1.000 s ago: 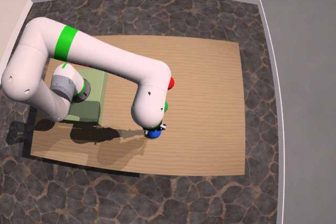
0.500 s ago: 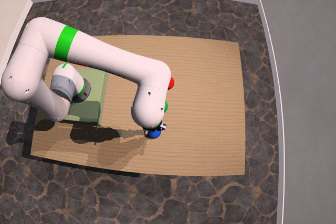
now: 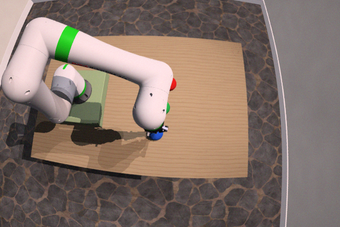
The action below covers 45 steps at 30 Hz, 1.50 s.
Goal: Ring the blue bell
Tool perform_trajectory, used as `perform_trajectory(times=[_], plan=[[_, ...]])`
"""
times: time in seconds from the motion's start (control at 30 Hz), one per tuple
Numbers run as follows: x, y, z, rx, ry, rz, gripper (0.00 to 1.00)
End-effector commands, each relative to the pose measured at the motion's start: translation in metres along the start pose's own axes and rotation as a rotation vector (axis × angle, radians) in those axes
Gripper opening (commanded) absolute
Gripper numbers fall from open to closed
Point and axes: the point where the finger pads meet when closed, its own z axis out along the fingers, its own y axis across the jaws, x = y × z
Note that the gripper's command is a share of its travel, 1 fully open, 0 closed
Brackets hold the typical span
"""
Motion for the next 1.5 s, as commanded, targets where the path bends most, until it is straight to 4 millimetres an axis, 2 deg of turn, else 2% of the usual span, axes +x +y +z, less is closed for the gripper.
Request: perform_trajectory(times=[0.0, 0.33, 0.67, 1.47], plan=[[0.0000, 0.0002, -0.0002, 0.000, 0.000, 0.000, 0.00], [0.0000, 0.0002, 0.0004, 0.000, 0.000, 0.000, 0.00], [0.0000, 0.0002, 0.0096, 0.000, 0.000, 0.000, 0.00], [0.0000, 0.0002, 0.0098, 0.000, 0.000, 0.000, 0.00]])
